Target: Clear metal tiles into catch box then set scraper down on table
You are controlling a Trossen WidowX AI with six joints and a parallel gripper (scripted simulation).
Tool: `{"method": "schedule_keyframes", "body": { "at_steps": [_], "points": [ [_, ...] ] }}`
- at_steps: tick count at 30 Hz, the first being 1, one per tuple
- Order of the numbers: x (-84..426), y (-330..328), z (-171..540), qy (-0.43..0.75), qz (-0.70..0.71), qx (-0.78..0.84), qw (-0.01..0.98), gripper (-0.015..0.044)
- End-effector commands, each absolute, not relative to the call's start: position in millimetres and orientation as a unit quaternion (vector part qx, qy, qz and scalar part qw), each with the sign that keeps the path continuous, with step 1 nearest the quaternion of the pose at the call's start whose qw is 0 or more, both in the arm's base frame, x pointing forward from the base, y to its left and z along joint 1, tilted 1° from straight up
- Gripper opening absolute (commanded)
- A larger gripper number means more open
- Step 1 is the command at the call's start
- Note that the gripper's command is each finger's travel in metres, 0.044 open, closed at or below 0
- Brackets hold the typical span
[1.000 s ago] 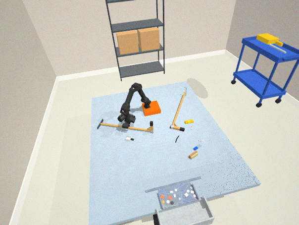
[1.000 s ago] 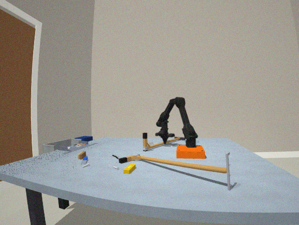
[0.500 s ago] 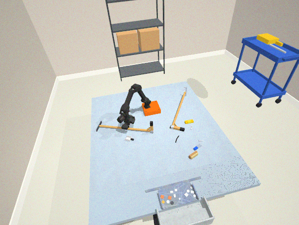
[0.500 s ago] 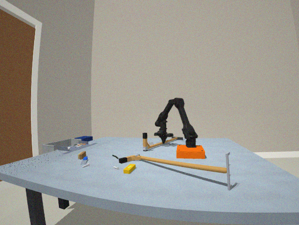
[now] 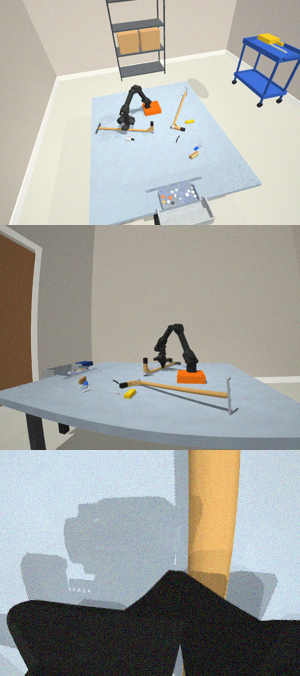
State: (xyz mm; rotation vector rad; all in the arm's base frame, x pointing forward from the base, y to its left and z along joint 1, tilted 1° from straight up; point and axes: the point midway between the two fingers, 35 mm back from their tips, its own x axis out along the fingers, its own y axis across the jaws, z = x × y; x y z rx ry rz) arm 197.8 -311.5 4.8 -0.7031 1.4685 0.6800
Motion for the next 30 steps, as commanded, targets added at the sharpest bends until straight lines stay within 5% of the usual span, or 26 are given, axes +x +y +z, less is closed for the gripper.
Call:
{"method": "schedule_keyframes", "body": {
  "at_steps": [1, 30],
  "points": [
    [204, -316, 3, 0.642, 0.294, -0.308, 0.638, 0.0],
    [228, -332, 1, 0.641, 0.293, -0.309, 0.638, 0.0]
  ]
}}
